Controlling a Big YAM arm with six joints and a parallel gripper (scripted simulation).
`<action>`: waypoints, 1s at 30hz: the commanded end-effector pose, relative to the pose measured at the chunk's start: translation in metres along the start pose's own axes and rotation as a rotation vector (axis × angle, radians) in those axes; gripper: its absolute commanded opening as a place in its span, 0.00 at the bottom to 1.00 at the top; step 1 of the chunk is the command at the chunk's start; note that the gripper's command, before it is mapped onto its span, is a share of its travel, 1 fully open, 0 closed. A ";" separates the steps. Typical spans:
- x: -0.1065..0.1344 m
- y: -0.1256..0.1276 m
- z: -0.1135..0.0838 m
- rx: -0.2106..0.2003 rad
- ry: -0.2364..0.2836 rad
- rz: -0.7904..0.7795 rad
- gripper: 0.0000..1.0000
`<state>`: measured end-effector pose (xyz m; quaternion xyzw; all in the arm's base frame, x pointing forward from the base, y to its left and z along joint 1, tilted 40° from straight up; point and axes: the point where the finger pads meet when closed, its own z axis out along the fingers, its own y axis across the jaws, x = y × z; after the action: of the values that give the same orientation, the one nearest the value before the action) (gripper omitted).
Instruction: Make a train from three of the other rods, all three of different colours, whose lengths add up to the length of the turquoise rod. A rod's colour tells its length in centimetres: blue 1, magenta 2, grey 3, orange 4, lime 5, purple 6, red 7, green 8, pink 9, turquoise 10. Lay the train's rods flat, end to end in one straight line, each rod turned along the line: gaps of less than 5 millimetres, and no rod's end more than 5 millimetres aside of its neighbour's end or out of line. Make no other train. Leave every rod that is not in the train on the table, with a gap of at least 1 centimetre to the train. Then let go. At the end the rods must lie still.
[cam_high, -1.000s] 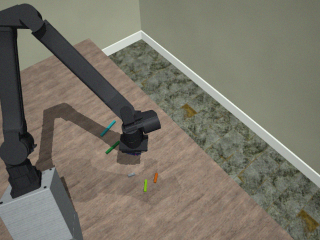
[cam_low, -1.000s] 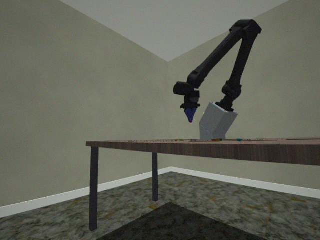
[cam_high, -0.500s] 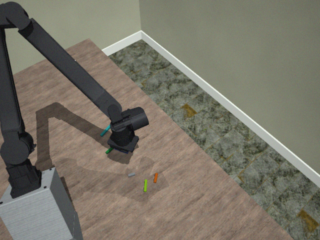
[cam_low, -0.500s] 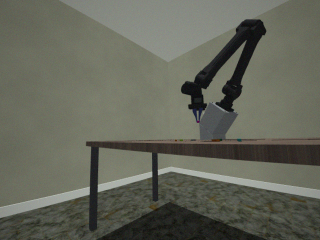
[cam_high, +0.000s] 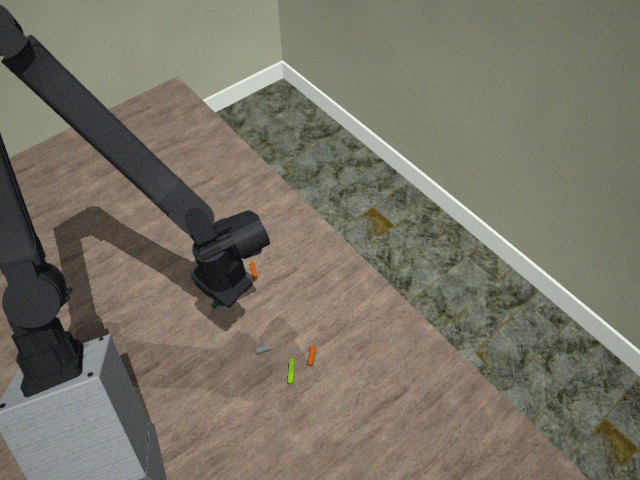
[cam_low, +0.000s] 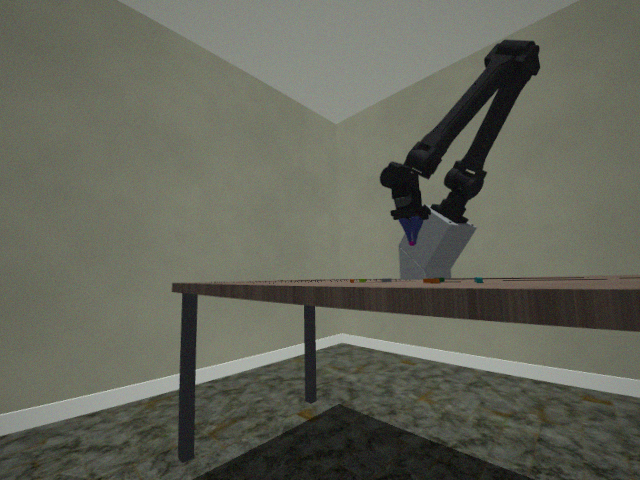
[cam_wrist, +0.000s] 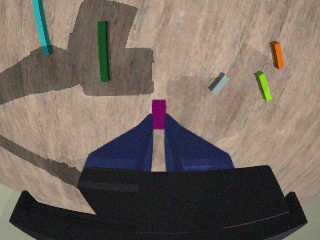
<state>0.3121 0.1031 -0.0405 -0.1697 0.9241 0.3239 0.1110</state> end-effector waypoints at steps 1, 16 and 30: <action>0.000 0.009 0.000 0.002 -0.009 0.111 0.04; 0.000 0.008 0.002 -0.001 0.001 0.124 0.04; 0.007 0.008 0.032 -0.001 0.013 0.134 0.04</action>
<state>0.3073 0.1180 -0.0551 -0.1162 0.9329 0.3289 0.0899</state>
